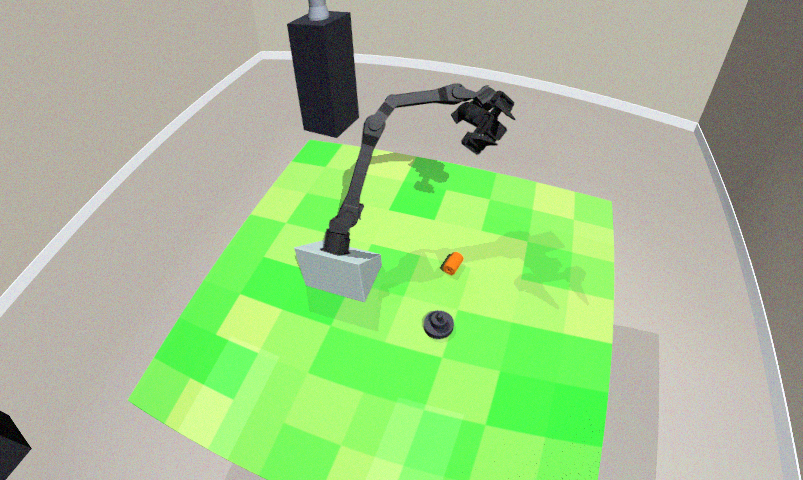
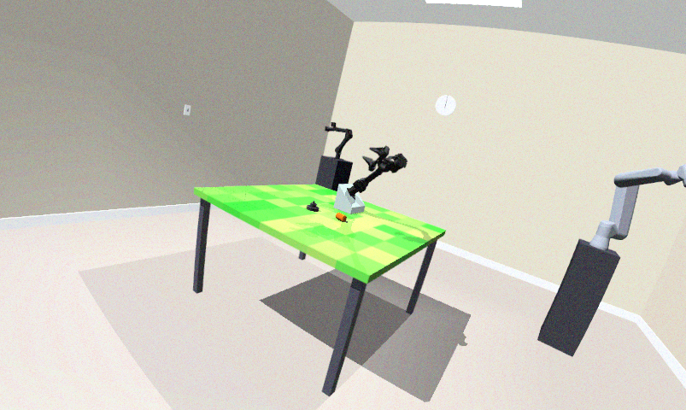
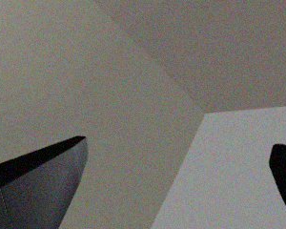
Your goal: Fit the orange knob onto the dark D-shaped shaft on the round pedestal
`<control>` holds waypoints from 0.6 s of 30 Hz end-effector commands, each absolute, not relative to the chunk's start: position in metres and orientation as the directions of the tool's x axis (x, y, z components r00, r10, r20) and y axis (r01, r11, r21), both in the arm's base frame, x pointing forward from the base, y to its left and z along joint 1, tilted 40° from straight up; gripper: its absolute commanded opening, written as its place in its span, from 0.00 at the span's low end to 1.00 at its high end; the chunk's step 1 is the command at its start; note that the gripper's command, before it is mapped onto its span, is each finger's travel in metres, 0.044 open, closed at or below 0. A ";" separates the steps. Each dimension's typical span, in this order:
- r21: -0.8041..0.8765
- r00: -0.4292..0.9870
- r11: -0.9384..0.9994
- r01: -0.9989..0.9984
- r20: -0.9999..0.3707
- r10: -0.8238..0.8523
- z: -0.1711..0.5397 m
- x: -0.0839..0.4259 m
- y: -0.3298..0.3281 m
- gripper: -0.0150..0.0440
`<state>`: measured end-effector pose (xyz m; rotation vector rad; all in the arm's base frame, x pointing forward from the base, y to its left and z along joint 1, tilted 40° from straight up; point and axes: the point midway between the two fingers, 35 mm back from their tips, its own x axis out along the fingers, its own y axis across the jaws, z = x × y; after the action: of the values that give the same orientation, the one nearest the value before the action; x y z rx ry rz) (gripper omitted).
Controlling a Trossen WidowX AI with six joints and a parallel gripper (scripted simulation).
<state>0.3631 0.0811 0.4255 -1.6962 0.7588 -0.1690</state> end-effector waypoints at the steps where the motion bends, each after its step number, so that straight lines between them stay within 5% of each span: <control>1: -0.919 0.777 -0.063 -0.389 -0.291 -0.558 0.423 0.364 0.082 0.98; 7: -0.812 0.748 0.440 -0.385 -0.553 -0.367 0.332 0.395 0.104 1.00; 18: -0.111 0.495 0.982 -0.156 -0.869 -0.020 0.199 0.392 0.127 1.00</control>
<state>0.3997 0.1154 0.2648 -0.6541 0.8769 0.0793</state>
